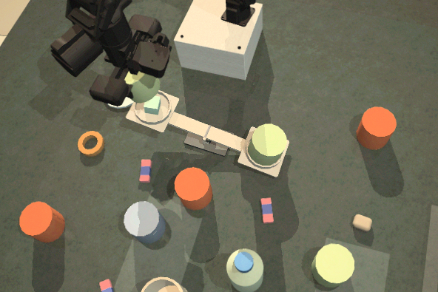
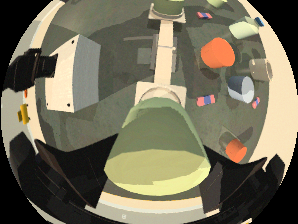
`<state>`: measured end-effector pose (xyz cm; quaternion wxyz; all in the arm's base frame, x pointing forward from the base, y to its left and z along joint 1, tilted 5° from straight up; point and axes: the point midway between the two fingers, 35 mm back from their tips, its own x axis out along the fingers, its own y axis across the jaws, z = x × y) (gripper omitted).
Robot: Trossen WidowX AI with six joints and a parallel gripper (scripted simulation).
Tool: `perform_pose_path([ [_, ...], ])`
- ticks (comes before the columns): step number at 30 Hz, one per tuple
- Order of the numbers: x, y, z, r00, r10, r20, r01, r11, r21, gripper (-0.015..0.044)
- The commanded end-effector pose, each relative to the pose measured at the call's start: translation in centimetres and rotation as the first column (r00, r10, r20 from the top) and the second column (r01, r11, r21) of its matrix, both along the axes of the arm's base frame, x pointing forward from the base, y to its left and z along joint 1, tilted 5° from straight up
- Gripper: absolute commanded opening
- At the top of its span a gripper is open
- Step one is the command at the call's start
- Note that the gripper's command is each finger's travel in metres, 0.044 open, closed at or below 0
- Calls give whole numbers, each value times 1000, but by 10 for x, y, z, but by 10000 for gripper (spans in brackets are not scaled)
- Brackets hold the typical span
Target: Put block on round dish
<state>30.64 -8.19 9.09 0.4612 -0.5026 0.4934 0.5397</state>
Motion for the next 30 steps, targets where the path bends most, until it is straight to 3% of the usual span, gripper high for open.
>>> perform_pose_path([
  [1,3,-1,10,1000,-3,21,3,1000,-9,0],
  [30,0,0,3,1000,0,1,0,1000,0,0],
])
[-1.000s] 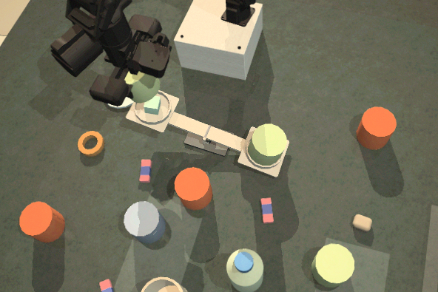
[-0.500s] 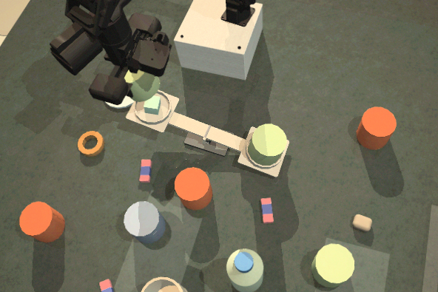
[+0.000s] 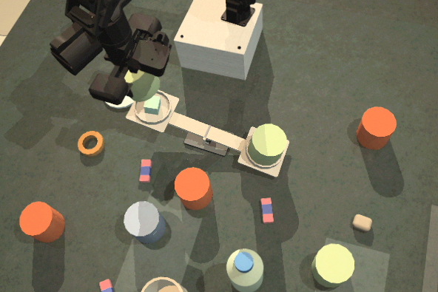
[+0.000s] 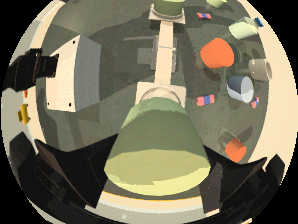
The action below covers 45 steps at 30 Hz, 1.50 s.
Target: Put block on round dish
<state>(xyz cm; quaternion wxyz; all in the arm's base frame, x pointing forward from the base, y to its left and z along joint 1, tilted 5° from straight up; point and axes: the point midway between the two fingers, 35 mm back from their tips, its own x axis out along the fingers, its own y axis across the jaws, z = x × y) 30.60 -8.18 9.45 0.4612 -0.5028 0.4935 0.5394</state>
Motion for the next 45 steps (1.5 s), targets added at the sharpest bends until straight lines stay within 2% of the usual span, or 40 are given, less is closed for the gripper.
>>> perform_pose_path([
  [1,0,0,0,1000,0,1,0,1000,0,0],
  [28,0,-1,-1,1000,0,1,0,1000,0,0],
  [45,-41,-93,-36,1000,-1,12,1,1000,-10,0],
])
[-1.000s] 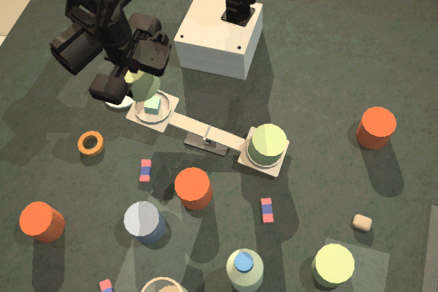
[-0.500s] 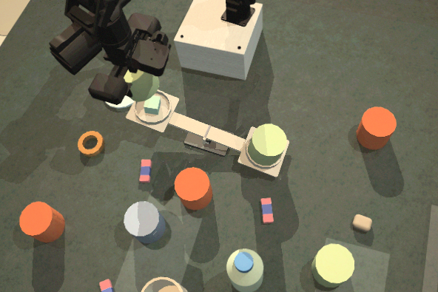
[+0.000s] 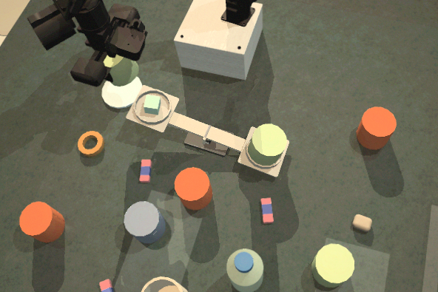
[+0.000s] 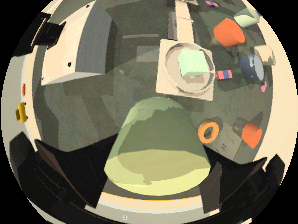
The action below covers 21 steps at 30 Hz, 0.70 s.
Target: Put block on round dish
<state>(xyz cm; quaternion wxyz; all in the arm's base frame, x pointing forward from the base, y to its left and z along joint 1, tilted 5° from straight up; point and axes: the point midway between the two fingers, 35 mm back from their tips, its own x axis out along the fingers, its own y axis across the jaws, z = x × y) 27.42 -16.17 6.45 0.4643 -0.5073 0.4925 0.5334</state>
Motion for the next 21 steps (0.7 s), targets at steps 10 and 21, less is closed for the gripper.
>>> perform_pose_path([
  [10,-50,-60,-27,1000,2,-3,-2,1000,-12,0],
  [21,-105,-99,-49,1000,0,-8,0,1000,-20,0],
])
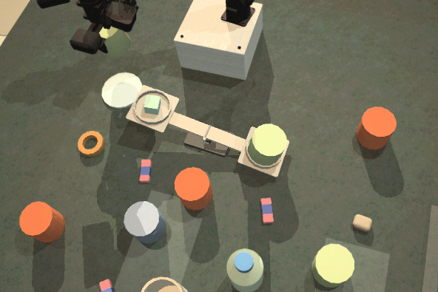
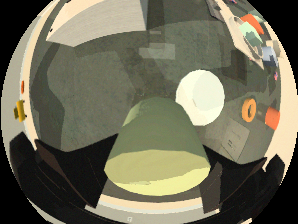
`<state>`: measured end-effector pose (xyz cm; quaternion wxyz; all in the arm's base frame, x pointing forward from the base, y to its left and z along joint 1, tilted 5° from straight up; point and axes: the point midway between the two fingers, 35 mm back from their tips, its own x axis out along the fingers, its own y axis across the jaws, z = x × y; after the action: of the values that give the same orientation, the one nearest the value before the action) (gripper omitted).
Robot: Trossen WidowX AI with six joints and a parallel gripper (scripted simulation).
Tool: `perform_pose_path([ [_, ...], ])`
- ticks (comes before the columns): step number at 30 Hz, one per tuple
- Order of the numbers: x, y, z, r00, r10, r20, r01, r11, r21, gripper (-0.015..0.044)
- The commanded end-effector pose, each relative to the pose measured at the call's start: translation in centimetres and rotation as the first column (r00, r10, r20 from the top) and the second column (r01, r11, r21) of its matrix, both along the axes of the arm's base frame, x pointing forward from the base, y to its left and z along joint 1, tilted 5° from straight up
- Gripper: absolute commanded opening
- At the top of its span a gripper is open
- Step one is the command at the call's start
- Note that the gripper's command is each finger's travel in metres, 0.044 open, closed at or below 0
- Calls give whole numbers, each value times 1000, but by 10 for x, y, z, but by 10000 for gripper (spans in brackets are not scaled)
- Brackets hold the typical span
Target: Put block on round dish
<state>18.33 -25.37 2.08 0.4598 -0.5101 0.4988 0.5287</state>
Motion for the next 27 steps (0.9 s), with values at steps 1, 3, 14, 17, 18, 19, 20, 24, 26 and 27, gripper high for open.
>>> perform_pose_path([
  [1,-17,-8,-7,1000,4,-6,-4,1000,-2,0],
  [3,-17,-9,-7,1000,4,-7,-4,1000,-2,0],
  [14,-20,-10,-46,1000,4,-7,-4,1000,-2,0],
  [17,-20,-10,-47,1000,4,-7,-4,1000,-2,0],
  [18,-20,-10,-47,1000,4,-7,-4,1000,-2,0],
  [19,-20,-10,-48,1000,4,-7,-4,1000,-2,0],
  [20,-20,-10,-49,1000,4,-7,-4,1000,-2,0],
  [24,-21,-10,-55,1000,4,-7,-4,1000,-2,0],
  [26,-21,-10,-58,1000,4,-7,-4,1000,-2,0],
  [27,-21,-10,-60,1000,4,-7,-4,1000,-2,0],
])
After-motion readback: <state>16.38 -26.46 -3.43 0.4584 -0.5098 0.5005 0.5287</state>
